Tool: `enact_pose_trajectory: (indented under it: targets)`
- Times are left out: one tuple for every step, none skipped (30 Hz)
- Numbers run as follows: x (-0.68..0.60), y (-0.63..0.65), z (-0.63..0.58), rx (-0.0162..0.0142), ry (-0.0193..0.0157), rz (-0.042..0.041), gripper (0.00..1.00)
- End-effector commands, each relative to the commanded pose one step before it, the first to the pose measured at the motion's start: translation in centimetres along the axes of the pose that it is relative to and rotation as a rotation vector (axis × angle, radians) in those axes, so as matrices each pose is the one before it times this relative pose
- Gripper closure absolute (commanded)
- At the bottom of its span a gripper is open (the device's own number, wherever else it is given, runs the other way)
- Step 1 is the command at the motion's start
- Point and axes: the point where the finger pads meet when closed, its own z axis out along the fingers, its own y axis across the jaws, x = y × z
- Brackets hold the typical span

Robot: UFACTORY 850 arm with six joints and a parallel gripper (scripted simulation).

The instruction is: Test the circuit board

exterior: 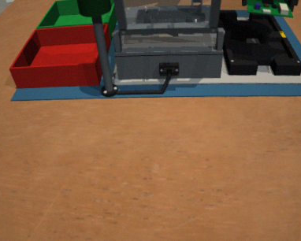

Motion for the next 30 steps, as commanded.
enact_pose_trajectory:
  targets:
    - [-0.088, 0.049, -0.089, -0.01497, 0.02288, -0.13653, 0.21]
    - [0.000, 0.000, 0.000, 0.00000, 0.00000, 0.00000, 0.21]
    - [0.000, 0.000, 0.000, 0.00000, 0.00000, -0.04427, 0.21]
    - [0.000, 0.000, 0.000, 0.00000, 0.00000, -0.04428, 0.21]
    - [0.000, 0.000, 0.000, 0.00000, 0.00000, -0.03801, 0.21]
    - [0.000, 0.000, 0.000, 0.00000, 0.00000, -0.02119, 0.21]
    - [0.000, 0.000, 0.000, 0.00000, 0.00000, -0.02483, 0.21]
    - [0.000, 0.000, 0.000, 0.00000, 0.00000, -0.02810, 0.21]
    - [0.000, 0.000, 0.000, 0.00000, 0.00000, -0.02947, 0.21]
    - [0.000, 0.000, 0.000, 0.00000, 0.00000, -0.02914, 0.21]
    - [0.000, 0.000, 0.000, 0.00000, 0.00000, -0.02854, 0.21]
    - [0.000, 0.000, 0.000, 0.00000, 0.00000, -0.02835, 0.21]
    - [0.000, 0.000, 0.000, 0.00000, 0.00000, -0.02841, 0.21]
    - [0.000, 0.000, 0.000, 0.00000, 0.00000, -0.02845, 0.21]
    - [0.000, 0.000, 0.000, 0.00000, 0.00000, -0.02846, 0.21]
    - [0.000, 0.000, 0.000, 0.00000, 0.00000, -0.02845, 0.21]
    - [0.000, 0.000, 0.000, 0.00000, 0.00000, -0.02842, 0.21]
    - [0.000, 0.000, 0.000, 0.00000, 0.00000, 0.00000, 0.21]
    - [0.000, 0.000, 0.000, 0.00000, 0.00000, 0.00000, 0.21]
    - [0.000, 0.000, 0.000, 0.00000, 0.00000, -0.04236, 0.21]
    - [0.000, 0.000, 0.000, 0.00000, 0.00000, -0.04195, 0.21]
    - [0.000, 0.000, 0.000, 0.00000, 0.00000, -0.04151, 0.21]
    - [0.000, 0.000, 0.000, 0.00000, 0.00000, -0.02145, 0.21]
    - [0.000, 0.000, 0.000, 0.00000, 0.00000, -0.02441, 0.21]
    - [0.000, 0.000, 0.000, 0.00000, 0.00000, -0.02795, 0.21]
    - [0.000, 0.000, 0.000, 0.00000, 0.00000, -0.02944, 0.21]
    - [0.000, 0.000, 0.000, 0.00000, 0.00000, -0.02915, 0.21]
    - [0.000, 0.000, 0.000, 0.00000, 0.00000, -0.02857, 0.21]
    - [0.000, 0.000, 0.000, 0.00000, 0.00000, -0.02837, 0.21]
    - [0.000, 0.000, 0.000, 0.00000, 0.00000, -0.02840, 0.21]
